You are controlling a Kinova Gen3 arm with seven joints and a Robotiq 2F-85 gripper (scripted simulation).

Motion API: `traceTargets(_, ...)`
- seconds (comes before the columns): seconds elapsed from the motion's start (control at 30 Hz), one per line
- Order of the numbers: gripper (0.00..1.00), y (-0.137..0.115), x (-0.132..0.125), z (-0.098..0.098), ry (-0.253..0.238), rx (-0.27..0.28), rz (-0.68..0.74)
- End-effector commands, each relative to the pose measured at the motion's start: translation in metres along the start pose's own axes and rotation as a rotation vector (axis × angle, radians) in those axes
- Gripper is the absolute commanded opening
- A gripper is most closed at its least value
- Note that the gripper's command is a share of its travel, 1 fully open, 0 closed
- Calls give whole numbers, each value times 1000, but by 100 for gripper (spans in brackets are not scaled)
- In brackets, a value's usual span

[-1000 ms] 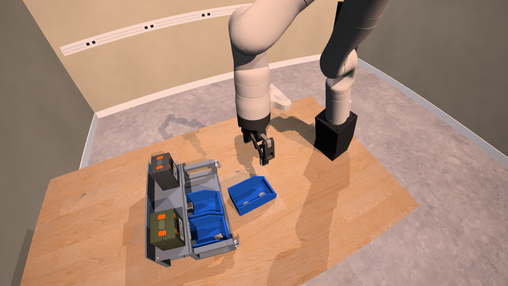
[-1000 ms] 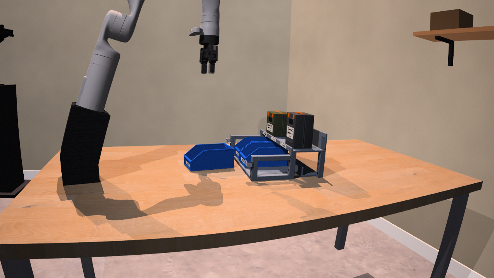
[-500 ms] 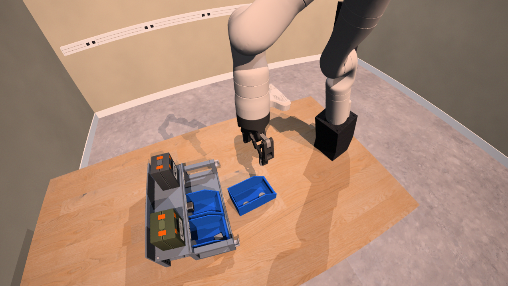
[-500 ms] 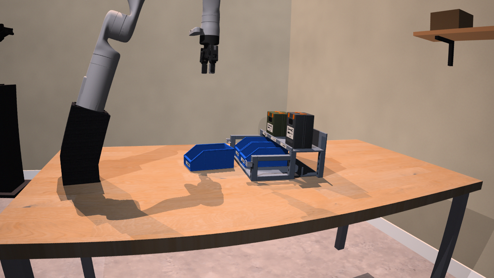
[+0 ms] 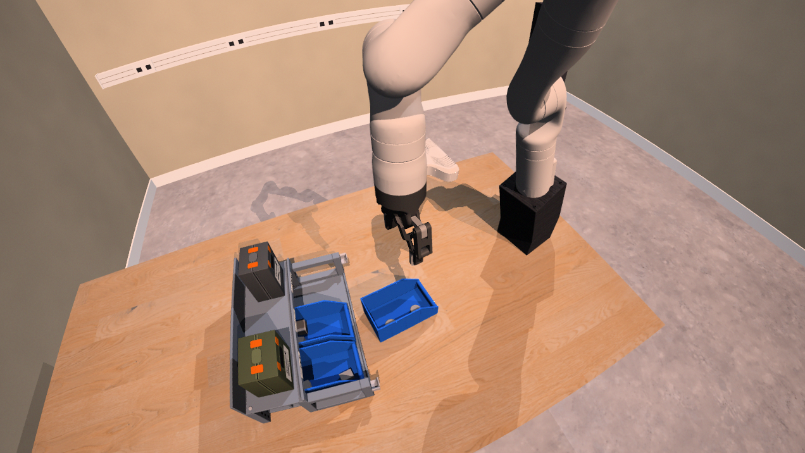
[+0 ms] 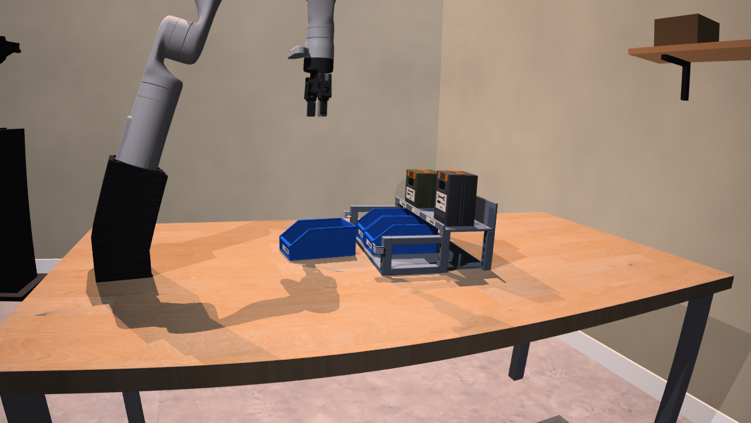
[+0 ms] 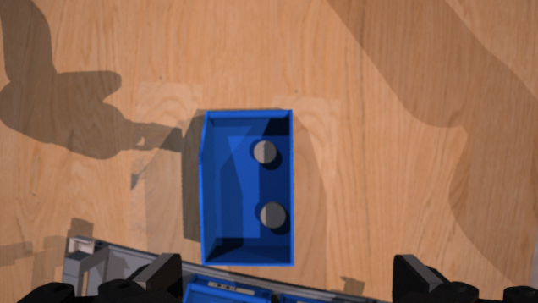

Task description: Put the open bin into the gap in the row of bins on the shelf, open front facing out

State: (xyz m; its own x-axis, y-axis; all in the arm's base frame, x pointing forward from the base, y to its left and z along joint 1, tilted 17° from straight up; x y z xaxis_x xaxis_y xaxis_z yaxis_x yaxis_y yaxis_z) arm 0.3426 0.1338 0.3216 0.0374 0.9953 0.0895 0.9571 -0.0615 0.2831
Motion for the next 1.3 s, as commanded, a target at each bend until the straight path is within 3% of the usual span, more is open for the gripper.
traceTargets(0.0,100,0,3,38,6,4,-9)
traceTargets(0.37,100,0,3,38,6,4,-9)
traceTargets(0.53,100,1,3,92,6,4,-9)
traceTargets(0.93,100,1,3,92,6,4,-9)
traceTargets(1.1,100,1,2,107,6,4,-8)
traceTargets(1.27,100,1,2,107,6,4,-8)
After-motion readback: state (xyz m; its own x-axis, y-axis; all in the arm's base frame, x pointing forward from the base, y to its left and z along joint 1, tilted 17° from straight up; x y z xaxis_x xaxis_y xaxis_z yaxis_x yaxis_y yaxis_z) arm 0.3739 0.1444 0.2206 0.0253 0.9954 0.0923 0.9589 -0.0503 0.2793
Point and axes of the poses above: the point where the finger pads meet when closed, its own z axis out along the fingers, its own x axis across the jaws, y = z × x, the point moved 9 cm from there along -z, back along the fingers, and after that the axes turned 12 degrees about z, right-handed, at the moved point
